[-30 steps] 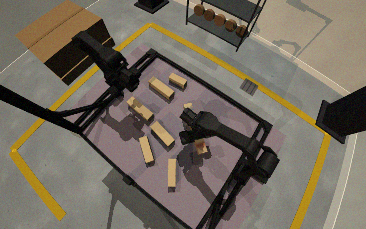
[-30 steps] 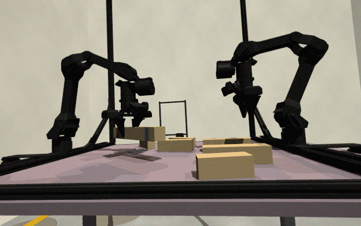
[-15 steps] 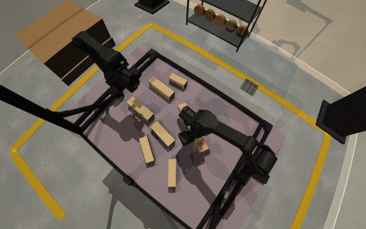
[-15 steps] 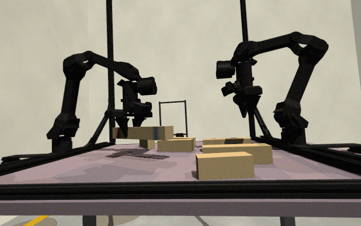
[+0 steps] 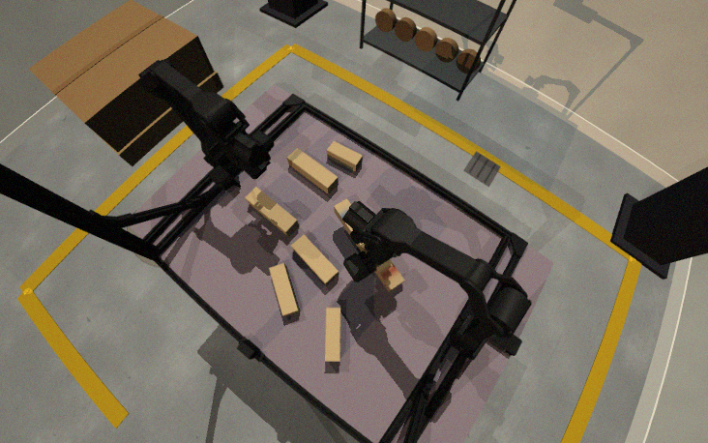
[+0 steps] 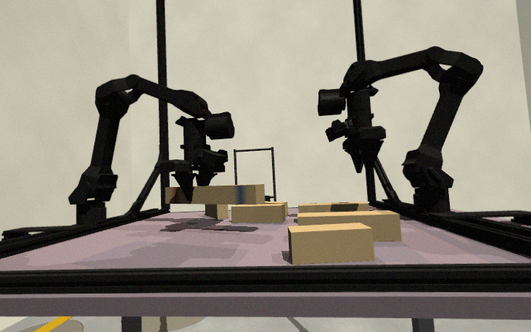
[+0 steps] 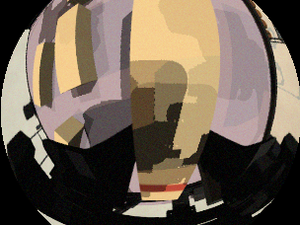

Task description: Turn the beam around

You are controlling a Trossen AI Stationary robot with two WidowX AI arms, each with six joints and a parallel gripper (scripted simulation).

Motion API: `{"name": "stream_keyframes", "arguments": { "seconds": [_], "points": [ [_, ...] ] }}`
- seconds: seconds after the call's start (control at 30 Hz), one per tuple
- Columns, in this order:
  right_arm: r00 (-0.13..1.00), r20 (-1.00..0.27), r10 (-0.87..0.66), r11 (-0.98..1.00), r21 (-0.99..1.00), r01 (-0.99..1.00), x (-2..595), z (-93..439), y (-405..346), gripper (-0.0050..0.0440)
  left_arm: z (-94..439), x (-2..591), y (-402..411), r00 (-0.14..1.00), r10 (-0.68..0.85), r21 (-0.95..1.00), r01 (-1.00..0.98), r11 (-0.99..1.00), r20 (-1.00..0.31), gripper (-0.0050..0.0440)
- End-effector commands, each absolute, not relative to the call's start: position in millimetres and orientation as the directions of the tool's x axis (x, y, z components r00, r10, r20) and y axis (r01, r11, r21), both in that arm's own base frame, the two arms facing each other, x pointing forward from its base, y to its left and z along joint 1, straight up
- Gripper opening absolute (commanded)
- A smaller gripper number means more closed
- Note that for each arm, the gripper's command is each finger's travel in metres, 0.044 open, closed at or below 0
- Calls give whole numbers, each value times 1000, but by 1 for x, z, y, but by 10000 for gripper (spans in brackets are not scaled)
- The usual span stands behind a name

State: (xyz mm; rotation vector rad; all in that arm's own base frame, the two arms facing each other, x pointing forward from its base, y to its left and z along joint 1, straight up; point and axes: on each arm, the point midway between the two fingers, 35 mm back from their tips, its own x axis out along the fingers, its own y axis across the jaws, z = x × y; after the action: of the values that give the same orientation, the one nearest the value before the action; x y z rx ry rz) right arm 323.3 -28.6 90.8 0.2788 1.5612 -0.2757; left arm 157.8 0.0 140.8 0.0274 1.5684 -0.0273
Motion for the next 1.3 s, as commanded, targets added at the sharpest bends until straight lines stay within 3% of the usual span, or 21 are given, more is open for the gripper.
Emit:
{"name": "stream_keyframes", "arguments": {
  "seconds": [0.0, 1.27],
  "points": [
    [0, -1000, 0, 953, 0, 303, 331, 93, -31, 0, 141, 157, 0, 0, 0, 0, 38, 999, -1000, 440],
    [0, -1000, 0, 994, 0, 106, 367, 93, -42, 0, 141, 157, 0, 0, 0, 0, 38, 999, -1000, 440]
  ]
}}
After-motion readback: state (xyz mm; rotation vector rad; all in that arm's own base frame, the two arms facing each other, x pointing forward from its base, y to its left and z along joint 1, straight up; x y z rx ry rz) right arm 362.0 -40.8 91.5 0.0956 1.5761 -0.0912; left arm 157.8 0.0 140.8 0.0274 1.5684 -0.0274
